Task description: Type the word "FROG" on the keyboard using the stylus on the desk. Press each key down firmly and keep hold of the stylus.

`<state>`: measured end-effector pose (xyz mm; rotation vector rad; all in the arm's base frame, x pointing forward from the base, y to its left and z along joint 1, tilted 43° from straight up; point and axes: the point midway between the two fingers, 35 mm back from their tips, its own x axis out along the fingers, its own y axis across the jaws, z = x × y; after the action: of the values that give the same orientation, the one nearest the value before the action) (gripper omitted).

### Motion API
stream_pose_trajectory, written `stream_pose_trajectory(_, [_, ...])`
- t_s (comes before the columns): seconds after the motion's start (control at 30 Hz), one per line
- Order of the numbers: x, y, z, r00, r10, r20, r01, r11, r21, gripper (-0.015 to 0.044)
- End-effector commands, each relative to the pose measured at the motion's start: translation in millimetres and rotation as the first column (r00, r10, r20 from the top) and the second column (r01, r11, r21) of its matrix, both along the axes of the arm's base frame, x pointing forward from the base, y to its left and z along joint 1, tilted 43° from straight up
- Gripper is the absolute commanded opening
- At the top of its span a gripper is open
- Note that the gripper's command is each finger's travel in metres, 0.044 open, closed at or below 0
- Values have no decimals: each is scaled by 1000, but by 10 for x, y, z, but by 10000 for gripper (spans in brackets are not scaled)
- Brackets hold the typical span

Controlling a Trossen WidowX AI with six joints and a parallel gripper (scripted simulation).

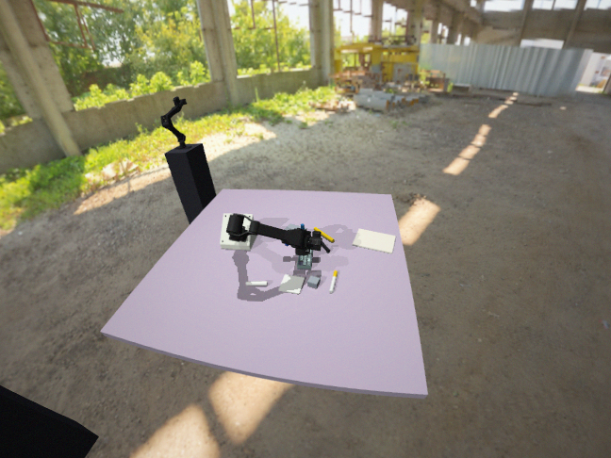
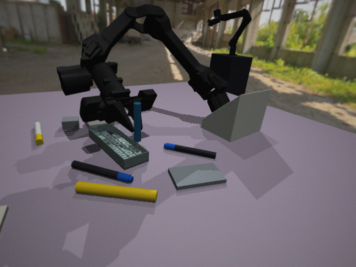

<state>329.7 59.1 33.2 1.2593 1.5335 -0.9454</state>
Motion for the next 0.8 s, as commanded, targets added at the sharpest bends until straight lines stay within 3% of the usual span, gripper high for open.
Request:
stream_pose_trajectory(0.0, [4,-13,-15,1000,5,3,-5,1000,-1,81])
stream_pose_trajectory(0.77, [9,-40,-44,1000,5,3,-5,1000,-1,81])
